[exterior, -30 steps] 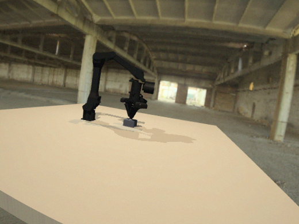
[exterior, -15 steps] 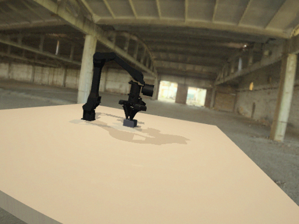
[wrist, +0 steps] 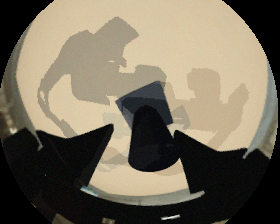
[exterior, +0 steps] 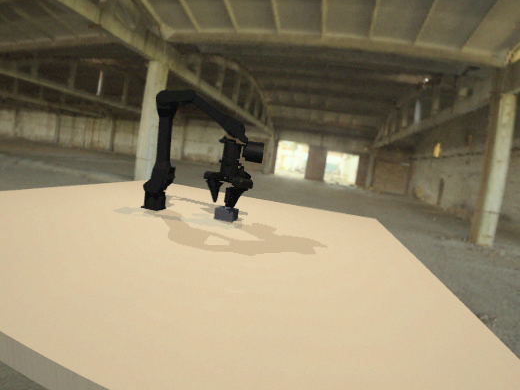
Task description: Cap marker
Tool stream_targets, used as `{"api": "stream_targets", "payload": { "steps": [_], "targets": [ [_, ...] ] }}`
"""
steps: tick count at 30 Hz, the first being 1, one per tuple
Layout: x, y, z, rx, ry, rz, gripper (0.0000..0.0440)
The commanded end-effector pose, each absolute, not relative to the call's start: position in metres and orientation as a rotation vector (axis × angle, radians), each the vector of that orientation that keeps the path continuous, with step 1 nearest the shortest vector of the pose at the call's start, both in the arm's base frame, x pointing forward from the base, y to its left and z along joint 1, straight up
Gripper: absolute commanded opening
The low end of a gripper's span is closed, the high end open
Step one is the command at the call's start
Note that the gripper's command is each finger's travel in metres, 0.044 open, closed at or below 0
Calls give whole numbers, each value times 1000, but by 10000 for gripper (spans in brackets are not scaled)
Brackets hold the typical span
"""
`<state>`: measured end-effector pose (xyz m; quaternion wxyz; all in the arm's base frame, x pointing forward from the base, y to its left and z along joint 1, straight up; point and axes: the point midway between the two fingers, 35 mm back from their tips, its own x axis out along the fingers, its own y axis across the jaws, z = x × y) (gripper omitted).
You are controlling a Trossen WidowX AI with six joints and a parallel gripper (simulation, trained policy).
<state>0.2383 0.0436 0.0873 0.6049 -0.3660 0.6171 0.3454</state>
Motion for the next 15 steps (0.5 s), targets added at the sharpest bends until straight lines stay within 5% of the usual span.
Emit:
{"api": "stream_targets", "payload": {
  "steps": [1,15],
  "targets": [
    [240,46,96,-855,1378,795,440],
    [246,49,140,-880,1276,785,440]
  ]
}}
